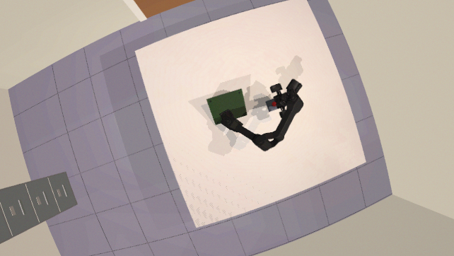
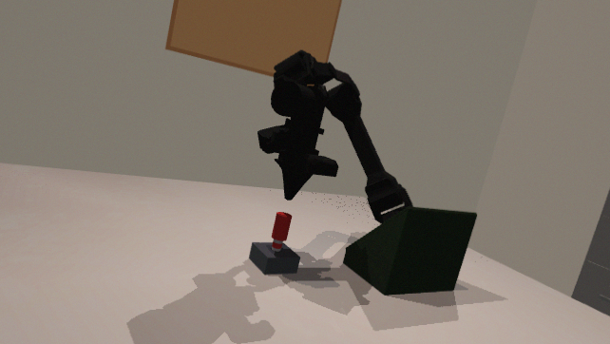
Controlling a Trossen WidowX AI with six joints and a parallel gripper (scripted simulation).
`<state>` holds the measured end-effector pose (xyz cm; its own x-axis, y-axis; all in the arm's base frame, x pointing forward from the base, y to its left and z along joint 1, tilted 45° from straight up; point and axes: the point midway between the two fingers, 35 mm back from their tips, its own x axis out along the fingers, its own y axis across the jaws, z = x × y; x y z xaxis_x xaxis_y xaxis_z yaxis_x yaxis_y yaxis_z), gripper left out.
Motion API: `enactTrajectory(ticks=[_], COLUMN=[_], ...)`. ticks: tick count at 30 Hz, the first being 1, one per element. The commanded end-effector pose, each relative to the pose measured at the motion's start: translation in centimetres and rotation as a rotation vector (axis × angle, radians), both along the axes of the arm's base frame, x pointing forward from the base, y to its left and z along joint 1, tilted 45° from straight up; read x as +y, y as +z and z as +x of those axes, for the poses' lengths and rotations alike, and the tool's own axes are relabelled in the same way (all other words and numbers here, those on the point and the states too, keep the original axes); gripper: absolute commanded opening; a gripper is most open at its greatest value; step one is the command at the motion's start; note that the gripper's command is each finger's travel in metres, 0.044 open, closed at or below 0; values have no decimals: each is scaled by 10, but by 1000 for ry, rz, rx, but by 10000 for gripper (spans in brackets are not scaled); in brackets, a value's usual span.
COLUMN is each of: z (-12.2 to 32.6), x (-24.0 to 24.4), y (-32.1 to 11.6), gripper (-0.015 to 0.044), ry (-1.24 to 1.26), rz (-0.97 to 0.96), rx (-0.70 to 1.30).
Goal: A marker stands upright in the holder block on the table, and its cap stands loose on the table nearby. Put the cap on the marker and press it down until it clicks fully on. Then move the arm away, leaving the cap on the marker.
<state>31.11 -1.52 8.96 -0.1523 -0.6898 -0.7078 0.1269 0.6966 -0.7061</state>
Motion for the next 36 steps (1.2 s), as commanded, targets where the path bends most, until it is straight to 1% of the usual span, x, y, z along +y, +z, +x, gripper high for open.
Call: enactTrajectory(ticks=[1, 30, 36], z=[0, -5, -3], x=[0, -27, -24], y=[0, -28, -26], gripper=[0, 0, 0], ry=[-3, -3, -1], rz=[-1, -2, 4], rx=[-6, -6, -16])
